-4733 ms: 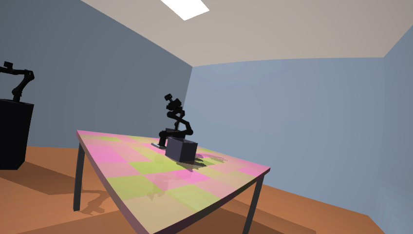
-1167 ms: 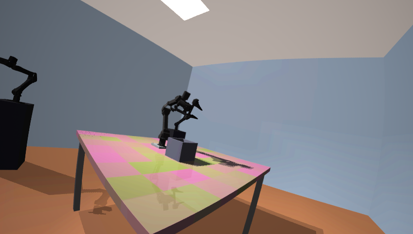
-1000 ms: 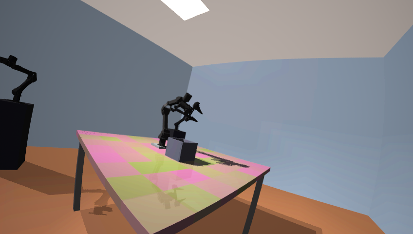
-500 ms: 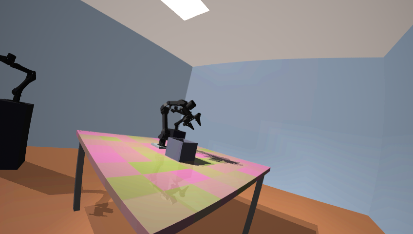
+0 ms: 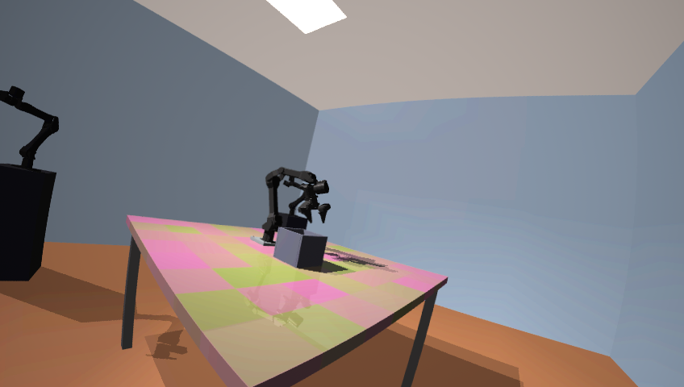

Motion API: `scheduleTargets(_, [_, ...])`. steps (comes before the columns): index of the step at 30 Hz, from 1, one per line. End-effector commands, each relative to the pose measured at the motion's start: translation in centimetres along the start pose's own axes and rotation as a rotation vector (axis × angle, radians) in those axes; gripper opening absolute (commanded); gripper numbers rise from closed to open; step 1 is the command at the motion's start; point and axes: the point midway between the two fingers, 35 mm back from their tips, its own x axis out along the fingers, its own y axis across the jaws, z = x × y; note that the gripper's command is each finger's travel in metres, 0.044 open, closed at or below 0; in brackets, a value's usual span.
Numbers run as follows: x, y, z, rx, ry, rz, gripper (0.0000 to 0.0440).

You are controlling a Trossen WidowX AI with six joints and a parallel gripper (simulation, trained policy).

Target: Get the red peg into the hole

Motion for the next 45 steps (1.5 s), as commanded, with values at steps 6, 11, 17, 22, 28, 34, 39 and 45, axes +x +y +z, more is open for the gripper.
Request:
scheduleTargets(6, [2.2, -3.0, 0.8, 0.012, -0.086, -0.166, 0.0412])
scheduleTargets(11, [3.1, -4.3, 1.1, -0.002, -0.130, -0.231, 0.0413])
scheduleTargets(17, [4.2, -5.5, 1.7, -0.022, -0.168, -0.286, 0.0412])
scheduleTargets(22, [5.4, -6.3, 2.5, -0.030, -0.183, -0.318, 0.0412])
scheduleTargets(28, [6.8, -7.0, 3.3, -0.029, -0.192, -0.348, 0.0411])
scheduleTargets(34, [8.1, -7.5, 4.2, -0.028, -0.203, -0.369, 0.0407])
scheduleTargets(39, [9.1, -7.9, 4.8, -0.032, -0.215, -0.378, 0.0398])
scheduleTargets(45, [10.2, -8.0, 5.4, -0.048, -0.226, -0.376, 0.0343])
